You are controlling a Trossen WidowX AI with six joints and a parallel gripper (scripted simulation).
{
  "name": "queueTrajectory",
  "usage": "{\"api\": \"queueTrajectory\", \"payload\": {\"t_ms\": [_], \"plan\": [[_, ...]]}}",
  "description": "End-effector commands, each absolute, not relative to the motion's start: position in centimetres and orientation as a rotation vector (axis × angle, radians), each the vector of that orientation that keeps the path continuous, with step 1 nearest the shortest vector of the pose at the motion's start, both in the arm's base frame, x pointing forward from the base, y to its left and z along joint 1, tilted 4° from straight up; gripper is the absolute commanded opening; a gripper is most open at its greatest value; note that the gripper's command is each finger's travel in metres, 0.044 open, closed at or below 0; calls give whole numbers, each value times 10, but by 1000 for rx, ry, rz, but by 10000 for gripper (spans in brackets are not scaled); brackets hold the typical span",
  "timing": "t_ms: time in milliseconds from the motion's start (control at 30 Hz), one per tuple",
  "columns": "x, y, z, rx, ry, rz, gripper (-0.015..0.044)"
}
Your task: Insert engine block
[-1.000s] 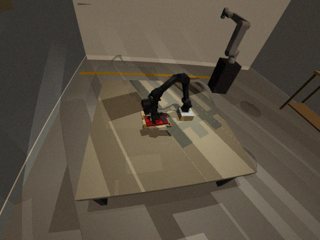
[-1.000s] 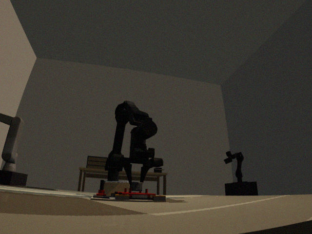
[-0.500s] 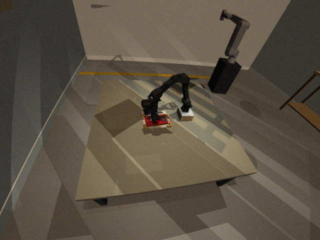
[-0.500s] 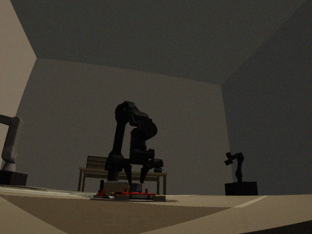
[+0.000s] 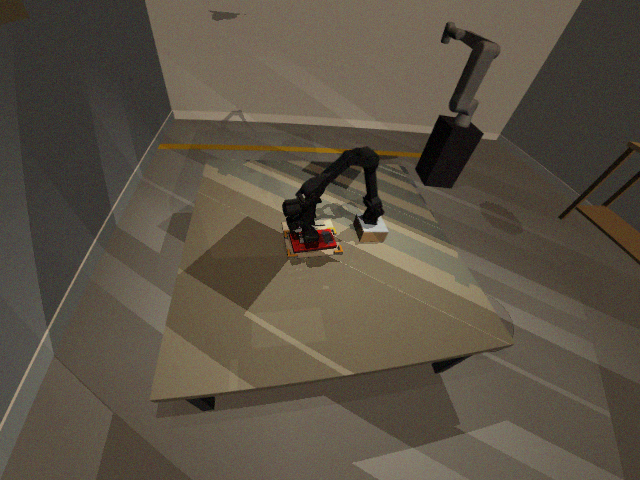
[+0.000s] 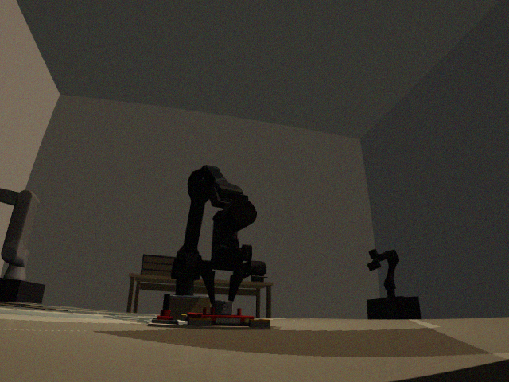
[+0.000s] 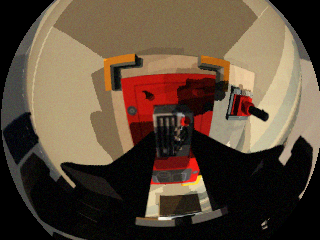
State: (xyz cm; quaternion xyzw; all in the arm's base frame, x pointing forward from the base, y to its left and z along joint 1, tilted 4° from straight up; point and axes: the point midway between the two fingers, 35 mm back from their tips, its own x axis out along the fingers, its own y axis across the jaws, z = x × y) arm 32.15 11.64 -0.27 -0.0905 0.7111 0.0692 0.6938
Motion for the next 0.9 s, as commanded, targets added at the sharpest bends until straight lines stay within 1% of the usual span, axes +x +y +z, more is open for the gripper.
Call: {"api": "queueTrajectory", "payload": {"t_ms": [0, 467, 800, 833, 867], "plan": [[321, 116, -4, -197, 1590, 153, 160], [321, 116, -8, -198, 1589, 154, 160], [321, 116, -6, -202, 1588, 154, 422], [321, 116, -6, -202, 1588, 154, 440], [321, 116, -6, -202, 1588, 154, 440]]}}
